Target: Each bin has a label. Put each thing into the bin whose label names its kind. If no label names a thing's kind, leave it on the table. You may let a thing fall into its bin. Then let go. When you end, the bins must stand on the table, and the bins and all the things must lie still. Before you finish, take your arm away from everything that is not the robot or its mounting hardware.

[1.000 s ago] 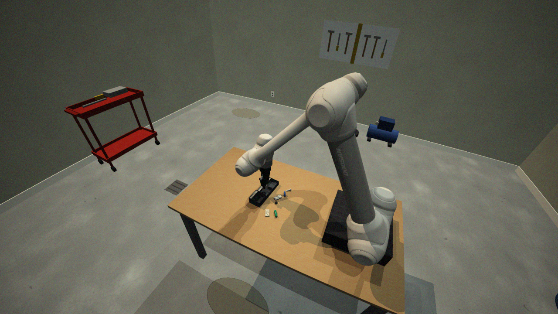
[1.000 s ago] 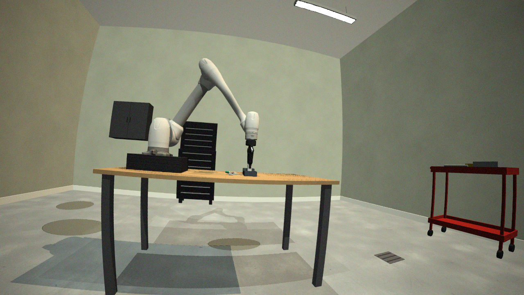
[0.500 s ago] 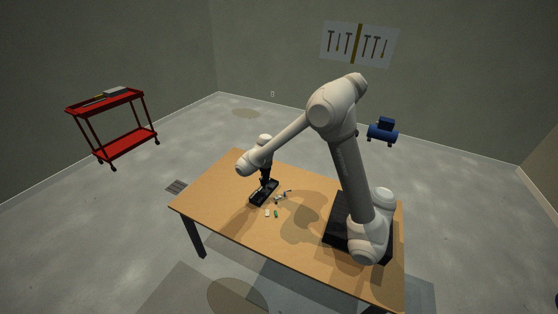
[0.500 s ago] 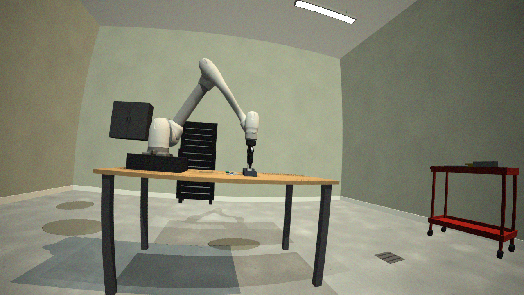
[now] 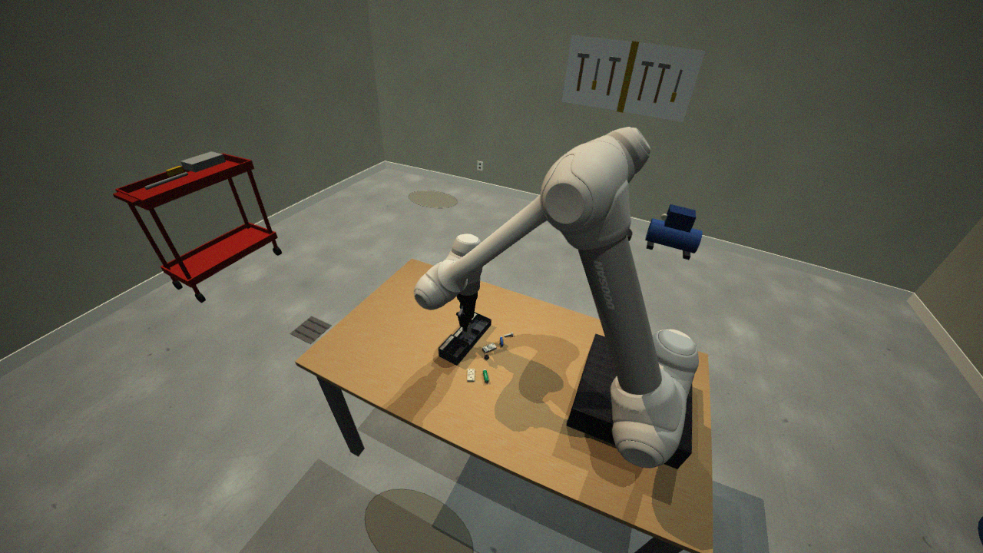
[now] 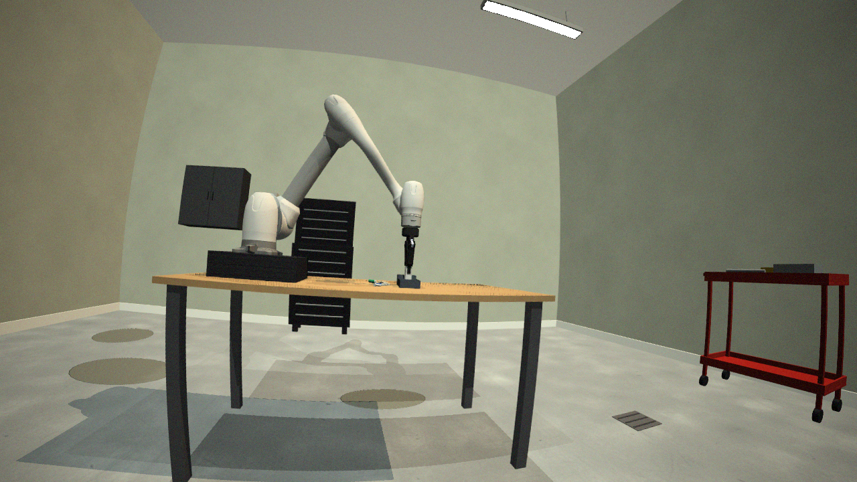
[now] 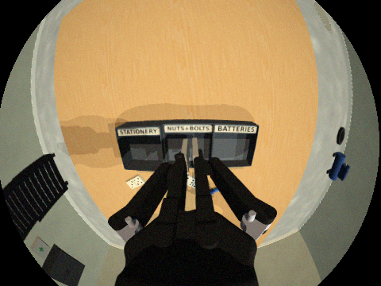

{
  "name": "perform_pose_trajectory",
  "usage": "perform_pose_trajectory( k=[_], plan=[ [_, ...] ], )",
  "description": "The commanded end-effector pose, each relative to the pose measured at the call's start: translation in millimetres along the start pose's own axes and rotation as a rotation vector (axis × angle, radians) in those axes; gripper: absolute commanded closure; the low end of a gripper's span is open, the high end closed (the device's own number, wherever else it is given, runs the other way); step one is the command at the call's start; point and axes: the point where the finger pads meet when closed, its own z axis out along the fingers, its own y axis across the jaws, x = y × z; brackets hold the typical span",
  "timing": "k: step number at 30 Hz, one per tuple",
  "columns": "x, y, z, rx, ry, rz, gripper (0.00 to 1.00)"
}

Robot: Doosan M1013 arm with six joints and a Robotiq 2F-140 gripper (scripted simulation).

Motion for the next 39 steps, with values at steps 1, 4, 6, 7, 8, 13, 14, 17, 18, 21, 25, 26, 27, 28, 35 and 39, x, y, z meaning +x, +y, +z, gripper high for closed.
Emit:
perform_pose_trajectory(
  k=[1, 4, 6, 7, 8, 13, 14, 17, 18, 21, 25, 26, 27, 28, 35, 39],
  plan=[
    [0, 0, -5, 0.0, 0.0, 0.0, 0.95],
    [0, 0, -9, 0.0, 0.0, 0.0, 0.95],
    [0, 0, -9, 0.0, 0.0, 0.0, 0.95],
    [0, 0, -10, 0.0, 0.0, 0.0, 0.95],
    [0, 0, -11, 0.0, 0.0, 0.0, 0.95],
    [0, 0, -18, 0.0, 0.0, 0.0, 0.95],
    [0, 0, -19, 0.0, 0.0, 0.0, 0.95],
    [0, 0, -26, 0.0, 0.0, 0.0, 0.95],
    [0, 0, -30, 0.0, 0.0, 0.0, 0.95],
    [0, 0, -42, 0.0, 0.0, 0.0, 0.95],
    [0, 0, -50, 0.0, 0.0, 0.0, 0.95],
    [0, 0, -53, 0.0, 0.0, 0.0, 0.95],
    [0, 0, -53, 0.0, 0.0, 0.0, 0.95],
    [0, 0, -53, 0.0, 0.0, 0.0, 0.95],
    [2, -30, -53, 0.0, 0.0, 0.0, 0.95],
    [3, -45, -53, 0.0, 0.0, 0.0, 0.95]
  ],
)
